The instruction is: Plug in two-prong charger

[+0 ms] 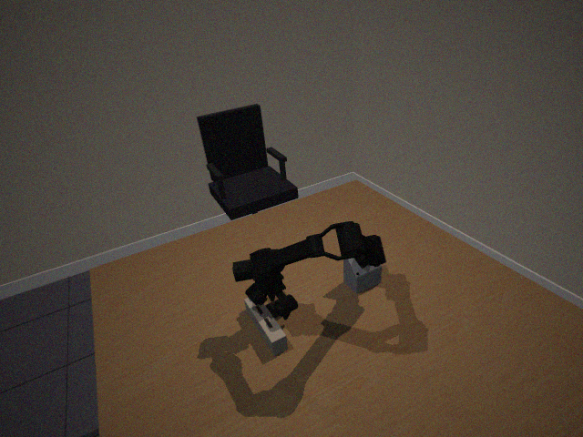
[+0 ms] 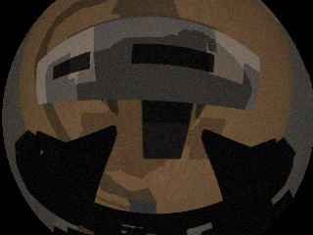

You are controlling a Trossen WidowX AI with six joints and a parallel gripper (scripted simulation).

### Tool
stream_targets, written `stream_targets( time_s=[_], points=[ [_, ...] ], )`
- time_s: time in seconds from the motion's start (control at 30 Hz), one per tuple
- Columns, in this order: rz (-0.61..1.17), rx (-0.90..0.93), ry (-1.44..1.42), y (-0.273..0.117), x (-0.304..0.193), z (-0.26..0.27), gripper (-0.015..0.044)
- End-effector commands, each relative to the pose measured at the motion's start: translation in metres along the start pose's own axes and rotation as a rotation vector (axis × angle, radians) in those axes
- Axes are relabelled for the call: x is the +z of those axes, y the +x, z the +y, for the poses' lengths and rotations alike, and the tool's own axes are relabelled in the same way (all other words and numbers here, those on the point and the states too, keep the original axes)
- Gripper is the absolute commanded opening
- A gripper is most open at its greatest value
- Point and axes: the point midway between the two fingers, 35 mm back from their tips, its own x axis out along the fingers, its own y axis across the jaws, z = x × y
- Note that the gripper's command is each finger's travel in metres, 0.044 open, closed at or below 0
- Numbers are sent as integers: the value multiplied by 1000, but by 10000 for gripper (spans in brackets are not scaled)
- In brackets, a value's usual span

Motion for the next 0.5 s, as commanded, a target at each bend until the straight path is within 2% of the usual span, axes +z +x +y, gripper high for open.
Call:
stream_targets(
  time_s=[0.0, 0.47],
  points=[
    [1, -2, -2, 0, -5, 0, 440],
    [2, -2, -2, 1, -20, -1, 440]
  ],
)
